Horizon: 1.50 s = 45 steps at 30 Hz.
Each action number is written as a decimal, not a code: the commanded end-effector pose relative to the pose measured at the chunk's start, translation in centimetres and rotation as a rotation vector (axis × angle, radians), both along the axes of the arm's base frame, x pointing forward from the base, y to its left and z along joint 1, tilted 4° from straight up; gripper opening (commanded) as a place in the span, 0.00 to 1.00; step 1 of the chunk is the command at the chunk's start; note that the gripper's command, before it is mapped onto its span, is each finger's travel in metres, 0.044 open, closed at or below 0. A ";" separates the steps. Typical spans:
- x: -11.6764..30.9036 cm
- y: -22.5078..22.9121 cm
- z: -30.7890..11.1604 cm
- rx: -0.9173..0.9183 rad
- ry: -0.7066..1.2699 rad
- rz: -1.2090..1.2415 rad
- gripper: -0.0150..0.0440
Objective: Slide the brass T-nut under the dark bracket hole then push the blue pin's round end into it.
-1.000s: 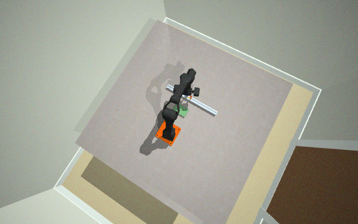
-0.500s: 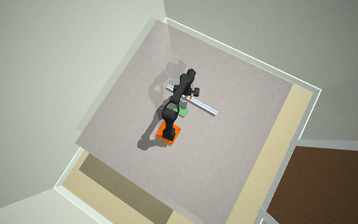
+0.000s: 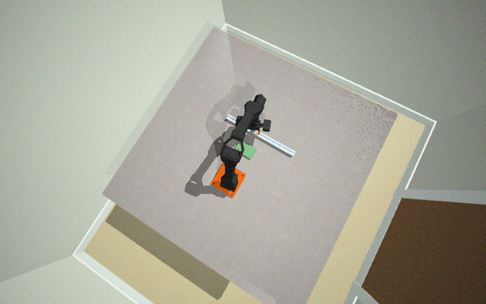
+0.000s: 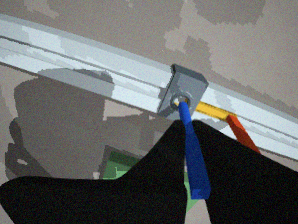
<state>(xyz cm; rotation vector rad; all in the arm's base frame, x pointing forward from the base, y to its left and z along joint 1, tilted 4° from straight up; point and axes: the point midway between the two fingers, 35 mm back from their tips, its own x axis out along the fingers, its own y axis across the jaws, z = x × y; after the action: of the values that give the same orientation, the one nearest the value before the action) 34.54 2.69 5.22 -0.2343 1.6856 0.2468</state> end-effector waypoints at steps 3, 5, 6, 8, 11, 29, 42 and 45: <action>-0.3 -0.1 -0.7 -0.004 0.009 0.000 0.00; -0.4 -0.1 -0.8 -0.004 0.010 0.000 0.00; -0.4 -0.1 -0.8 -0.004 0.010 0.000 0.00; -0.5 -0.1 -0.9 -0.004 0.010 0.000 0.00; -0.5 -0.1 -1.1 -0.004 0.010 0.000 0.00; -0.2 0.1 -1.3 -0.001 0.007 0.003 0.00; -0.1 0.1 -1.3 0.000 0.024 0.003 0.00; -0.1 0.1 -1.3 0.000 0.033 0.003 0.00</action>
<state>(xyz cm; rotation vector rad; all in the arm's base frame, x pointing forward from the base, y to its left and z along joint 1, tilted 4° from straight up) 34.39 2.74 4.05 -0.2356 1.7059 0.2499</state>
